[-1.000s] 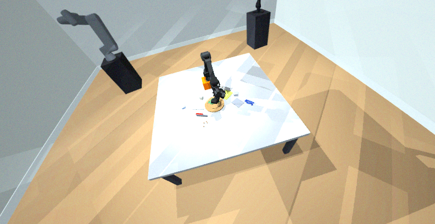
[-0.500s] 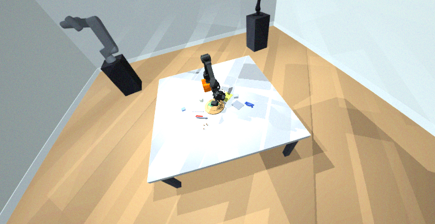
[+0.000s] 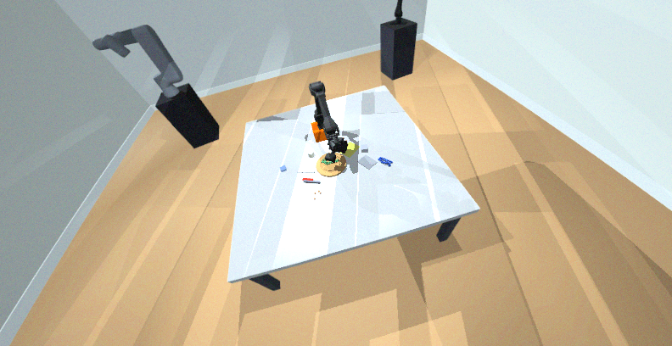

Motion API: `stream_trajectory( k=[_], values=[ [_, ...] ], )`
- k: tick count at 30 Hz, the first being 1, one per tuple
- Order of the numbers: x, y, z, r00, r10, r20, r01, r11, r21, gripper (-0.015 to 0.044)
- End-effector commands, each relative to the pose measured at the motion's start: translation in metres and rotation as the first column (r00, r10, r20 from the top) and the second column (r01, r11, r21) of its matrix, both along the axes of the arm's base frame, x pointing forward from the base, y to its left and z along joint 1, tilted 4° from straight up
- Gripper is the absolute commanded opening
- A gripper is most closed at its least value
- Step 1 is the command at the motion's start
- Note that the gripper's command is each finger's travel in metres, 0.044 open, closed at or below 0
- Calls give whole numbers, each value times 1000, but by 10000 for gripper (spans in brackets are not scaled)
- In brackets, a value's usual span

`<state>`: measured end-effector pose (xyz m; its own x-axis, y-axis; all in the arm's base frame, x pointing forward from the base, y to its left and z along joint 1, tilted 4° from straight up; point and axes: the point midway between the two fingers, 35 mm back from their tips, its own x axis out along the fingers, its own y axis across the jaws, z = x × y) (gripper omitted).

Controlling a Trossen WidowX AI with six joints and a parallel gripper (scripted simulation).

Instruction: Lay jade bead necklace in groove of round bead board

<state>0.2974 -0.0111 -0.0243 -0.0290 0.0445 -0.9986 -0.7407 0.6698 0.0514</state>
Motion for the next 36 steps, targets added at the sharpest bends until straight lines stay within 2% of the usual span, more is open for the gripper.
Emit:
stream_trajectory(
  k=[1,15,17,20,22,25,28,32,36],
  values=[
    [0,0,6,1000,0,7,0,1000,1,440],
    [0,0,6,1000,0,7,0,1000,1,440],
    [0,-1,6,998,-66,4,66,998,0,388],
    [0,-7,7,938,-346,-8,346,938,-10,309],
    [-1,-12,7,848,-531,-14,530,848,-18,256],
    [-2,-18,8,646,-763,-19,762,647,-33,250],
    [-3,-24,9,384,-923,-20,922,385,-48,250],
    [-4,-33,10,-17,-1000,-14,998,-16,-68,250],
    [-6,-40,11,-396,-918,-1,915,-395,-82,250]
  ],
)
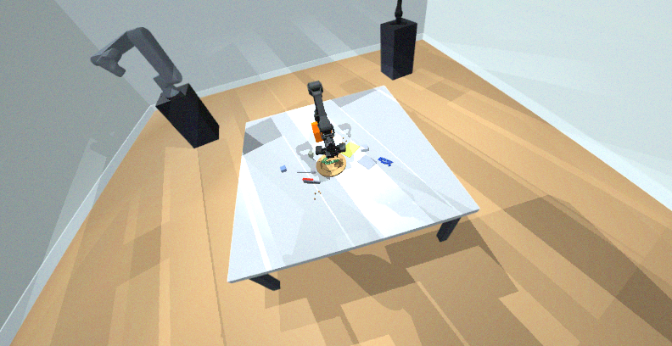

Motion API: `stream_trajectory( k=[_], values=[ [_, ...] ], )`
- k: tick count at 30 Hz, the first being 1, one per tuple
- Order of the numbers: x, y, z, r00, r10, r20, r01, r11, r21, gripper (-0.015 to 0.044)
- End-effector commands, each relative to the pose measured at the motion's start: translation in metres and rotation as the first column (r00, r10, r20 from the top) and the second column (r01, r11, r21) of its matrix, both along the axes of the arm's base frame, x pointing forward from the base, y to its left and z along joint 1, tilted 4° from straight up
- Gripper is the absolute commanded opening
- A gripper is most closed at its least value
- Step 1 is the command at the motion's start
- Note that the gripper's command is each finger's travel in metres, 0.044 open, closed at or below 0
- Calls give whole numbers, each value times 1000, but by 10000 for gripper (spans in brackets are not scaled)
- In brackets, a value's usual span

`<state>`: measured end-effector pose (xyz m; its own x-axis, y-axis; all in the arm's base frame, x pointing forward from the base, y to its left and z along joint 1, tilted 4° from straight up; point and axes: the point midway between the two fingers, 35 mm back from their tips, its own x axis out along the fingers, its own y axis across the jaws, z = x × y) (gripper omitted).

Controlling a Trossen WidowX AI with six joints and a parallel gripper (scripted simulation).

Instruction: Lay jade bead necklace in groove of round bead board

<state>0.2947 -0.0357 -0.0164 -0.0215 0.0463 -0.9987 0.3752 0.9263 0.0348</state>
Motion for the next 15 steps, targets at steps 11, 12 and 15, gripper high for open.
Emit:
stream_trajectory(
  k=[11,12,15],
  values=[
    [-3,-17,3,678,-735,-25,734,678,-34,250],
    [-3,-17,3,678,-735,-25,734,678,-34,250],
    [-3,-17,3,678,-735,-25,734,678,-34,250]
  ],
)
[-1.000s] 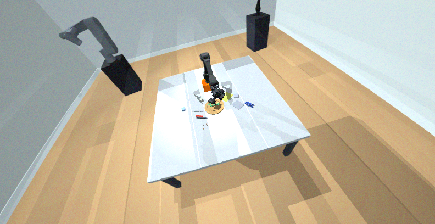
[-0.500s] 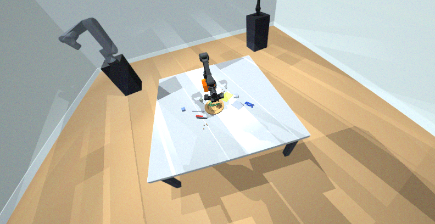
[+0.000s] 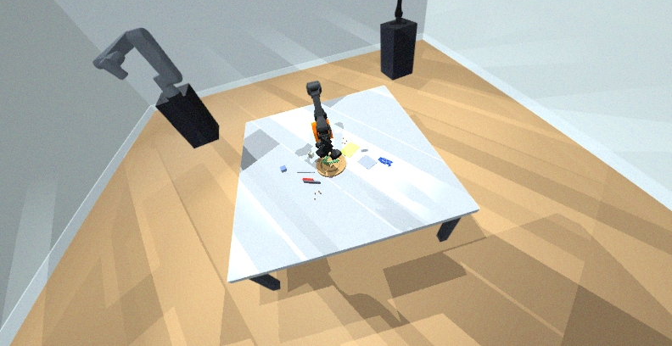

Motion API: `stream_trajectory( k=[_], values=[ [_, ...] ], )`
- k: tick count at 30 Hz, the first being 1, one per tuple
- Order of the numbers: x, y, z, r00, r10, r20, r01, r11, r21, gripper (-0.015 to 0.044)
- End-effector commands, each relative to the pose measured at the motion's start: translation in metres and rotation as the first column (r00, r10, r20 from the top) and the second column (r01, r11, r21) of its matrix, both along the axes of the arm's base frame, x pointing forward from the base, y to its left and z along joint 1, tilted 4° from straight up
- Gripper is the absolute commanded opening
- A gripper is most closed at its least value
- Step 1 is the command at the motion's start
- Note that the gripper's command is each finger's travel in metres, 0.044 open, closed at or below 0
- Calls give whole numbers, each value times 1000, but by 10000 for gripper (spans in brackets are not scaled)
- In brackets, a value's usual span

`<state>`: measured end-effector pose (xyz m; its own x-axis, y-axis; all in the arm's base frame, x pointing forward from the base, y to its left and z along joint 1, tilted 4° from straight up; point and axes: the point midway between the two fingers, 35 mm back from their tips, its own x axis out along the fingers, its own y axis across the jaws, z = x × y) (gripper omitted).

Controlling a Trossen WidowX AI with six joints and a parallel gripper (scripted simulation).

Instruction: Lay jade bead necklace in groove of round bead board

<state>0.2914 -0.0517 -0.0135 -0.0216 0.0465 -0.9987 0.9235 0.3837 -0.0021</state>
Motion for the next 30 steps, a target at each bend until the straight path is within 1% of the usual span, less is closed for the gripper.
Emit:
stream_trajectory(
  k=[1,7,9,10,13,30],
  values=[
    [0,-1,1,999,-33,-3,33,999,-5,250],
    [-1,0,-15,999,-33,-3,33,999,-5,250],
    [-1,0,-15,999,-33,-3,33,999,-5,250],
    [5,-1,-7,999,-27,19,27,1000,-4,250],
    [5,-1,-9,999,-27,18,27,1000,-4,250],
    [0,1,-36,999,-32,0,32,999,-5,250]
  ],
)
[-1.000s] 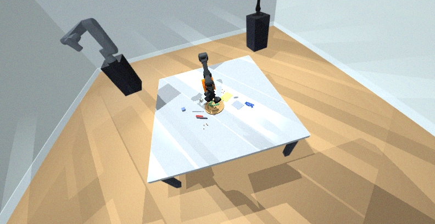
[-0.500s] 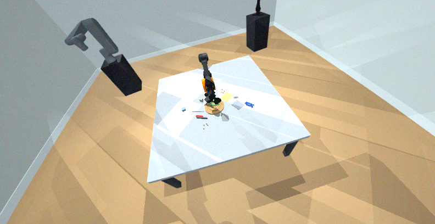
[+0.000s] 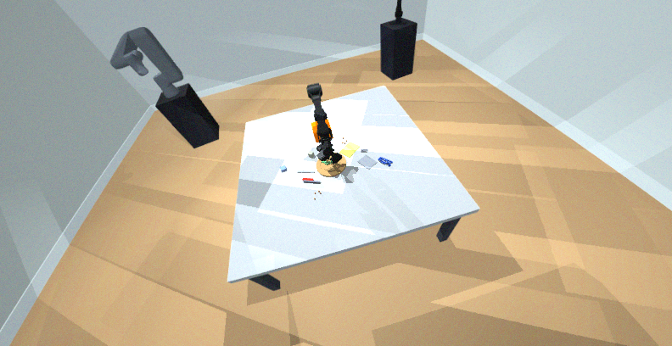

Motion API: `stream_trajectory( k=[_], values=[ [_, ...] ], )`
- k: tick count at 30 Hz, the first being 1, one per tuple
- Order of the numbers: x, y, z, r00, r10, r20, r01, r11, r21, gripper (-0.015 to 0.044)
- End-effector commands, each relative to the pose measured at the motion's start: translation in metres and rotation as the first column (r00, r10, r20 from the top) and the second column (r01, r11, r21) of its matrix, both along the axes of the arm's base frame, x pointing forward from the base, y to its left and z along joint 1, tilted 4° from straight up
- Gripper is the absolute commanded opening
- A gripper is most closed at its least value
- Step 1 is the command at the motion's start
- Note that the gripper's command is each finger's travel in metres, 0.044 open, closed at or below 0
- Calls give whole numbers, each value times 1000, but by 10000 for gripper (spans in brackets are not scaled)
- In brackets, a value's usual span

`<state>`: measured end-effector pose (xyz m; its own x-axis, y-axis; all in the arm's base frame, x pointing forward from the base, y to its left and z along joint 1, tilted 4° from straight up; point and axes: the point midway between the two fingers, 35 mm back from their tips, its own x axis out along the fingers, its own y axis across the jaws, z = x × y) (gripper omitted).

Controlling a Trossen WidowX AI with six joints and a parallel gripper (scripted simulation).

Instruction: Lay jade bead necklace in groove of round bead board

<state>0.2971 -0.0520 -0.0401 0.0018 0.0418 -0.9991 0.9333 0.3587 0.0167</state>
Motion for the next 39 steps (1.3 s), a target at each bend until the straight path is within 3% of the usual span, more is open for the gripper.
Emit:
stream_trajectory(
  k=[1,18,28,39],
  values=[
    [-6,1,-11,1000,-6,-23,6,1000,1,250],
    [-7,1,-13,1000,-6,-25,6,1000,1,250],
    [-5,1,-11,1000,-2,-17,2,1000,3,0],
    [-5,1,-11,1000,-2,-17,2,1000,3,0]
  ],
)
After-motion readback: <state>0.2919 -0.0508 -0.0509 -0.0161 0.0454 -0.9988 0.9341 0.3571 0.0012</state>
